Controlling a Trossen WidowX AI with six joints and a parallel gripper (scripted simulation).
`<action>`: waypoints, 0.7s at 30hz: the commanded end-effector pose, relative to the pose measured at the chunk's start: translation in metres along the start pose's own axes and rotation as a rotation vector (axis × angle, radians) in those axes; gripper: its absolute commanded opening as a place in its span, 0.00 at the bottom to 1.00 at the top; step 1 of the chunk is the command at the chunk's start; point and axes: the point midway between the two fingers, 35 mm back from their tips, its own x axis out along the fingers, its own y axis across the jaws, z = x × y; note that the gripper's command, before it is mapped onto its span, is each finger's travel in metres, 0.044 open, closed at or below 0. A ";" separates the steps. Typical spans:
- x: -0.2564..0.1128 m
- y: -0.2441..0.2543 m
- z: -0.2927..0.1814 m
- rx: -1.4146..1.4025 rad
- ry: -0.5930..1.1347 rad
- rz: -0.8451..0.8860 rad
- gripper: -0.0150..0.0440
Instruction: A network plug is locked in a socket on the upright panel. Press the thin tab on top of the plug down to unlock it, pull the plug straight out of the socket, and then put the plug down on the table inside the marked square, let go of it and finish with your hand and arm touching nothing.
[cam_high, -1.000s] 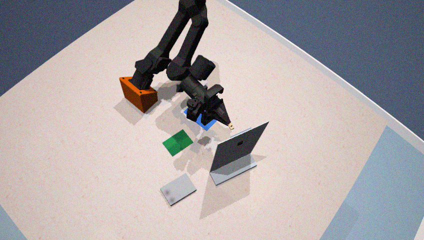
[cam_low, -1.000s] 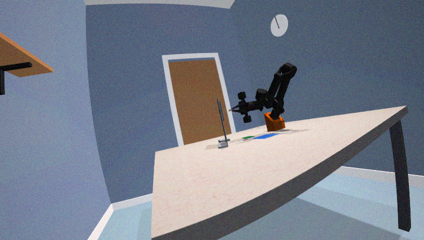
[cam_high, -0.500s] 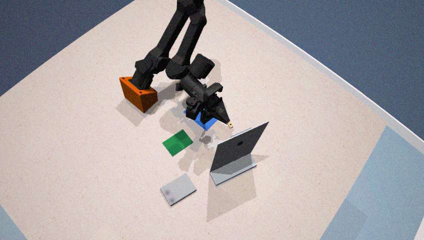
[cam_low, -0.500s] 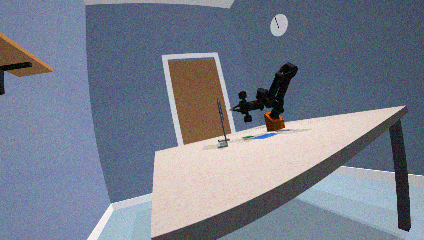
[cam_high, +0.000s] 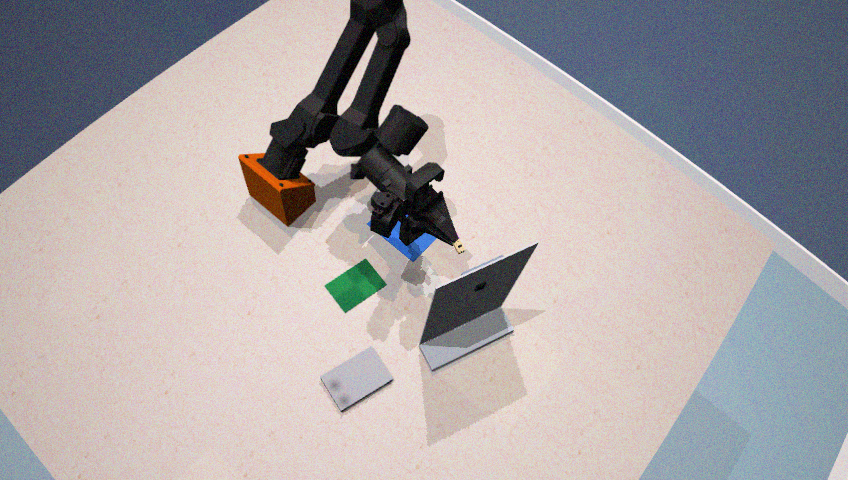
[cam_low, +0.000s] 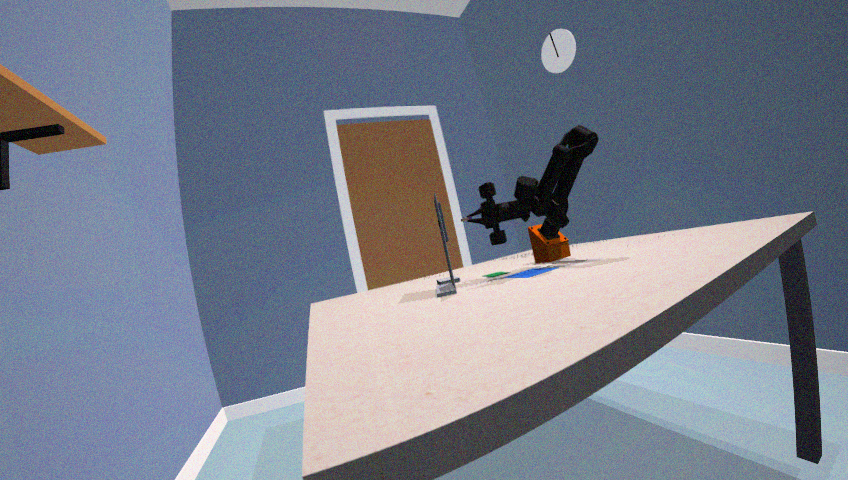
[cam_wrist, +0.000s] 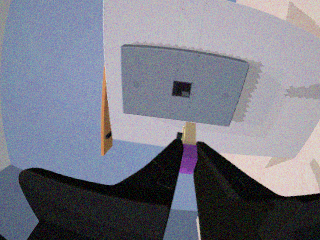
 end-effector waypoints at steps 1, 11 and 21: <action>0.000 0.001 0.000 0.000 0.000 0.000 0.25; -0.003 0.017 -0.001 0.000 -0.001 0.000 0.25; -0.008 0.034 -0.002 -0.001 -0.002 0.001 0.25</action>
